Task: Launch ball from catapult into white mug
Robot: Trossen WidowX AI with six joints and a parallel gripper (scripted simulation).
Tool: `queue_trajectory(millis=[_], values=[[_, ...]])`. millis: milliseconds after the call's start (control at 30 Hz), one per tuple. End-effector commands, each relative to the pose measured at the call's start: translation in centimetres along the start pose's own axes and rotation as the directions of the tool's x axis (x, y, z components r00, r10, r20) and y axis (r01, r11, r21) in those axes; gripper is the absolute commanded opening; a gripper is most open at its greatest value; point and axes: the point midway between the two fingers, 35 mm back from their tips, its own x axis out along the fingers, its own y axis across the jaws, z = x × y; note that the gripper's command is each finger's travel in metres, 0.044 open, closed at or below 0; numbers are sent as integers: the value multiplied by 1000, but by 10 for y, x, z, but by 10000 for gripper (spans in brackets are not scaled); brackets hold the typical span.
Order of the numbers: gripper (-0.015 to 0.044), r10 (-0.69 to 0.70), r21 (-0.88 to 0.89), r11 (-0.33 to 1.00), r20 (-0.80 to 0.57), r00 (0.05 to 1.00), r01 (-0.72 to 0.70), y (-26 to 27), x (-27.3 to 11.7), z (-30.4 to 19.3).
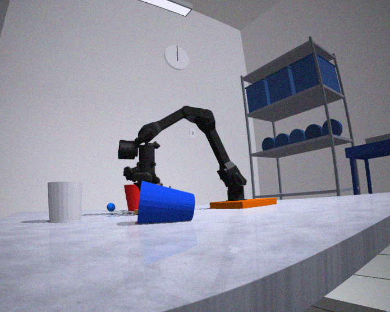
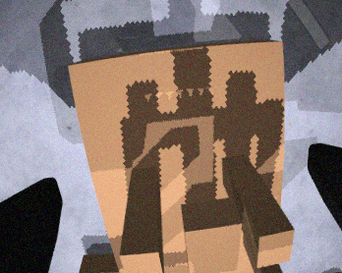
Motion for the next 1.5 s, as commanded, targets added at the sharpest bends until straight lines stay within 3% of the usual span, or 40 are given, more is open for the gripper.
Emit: queue_trajectory(millis=[0, 133, 467, 700, 867, 1033, 1467], values=[[440, -11, -6, 1000, -11, 1000, 11, -2, 7, -3], [440, -11, -6, 1000, -11, 1000, 11, -2, 7, -3], [177, -2, 0, 1000, -5, 1000, 2, 0, 4, -1], [131, -2, 0, 1000, -5, 1000, 2, 0, 4, -1], [0, -6, 1, 1000, -4, 1000, 6, -1, -44, 0], [0, -6, -22, 1000, -5, 1000, 6, 2, -46, -1], [0, -3, -449, 893, -11, 1000, -2, 52, -45, -23]])
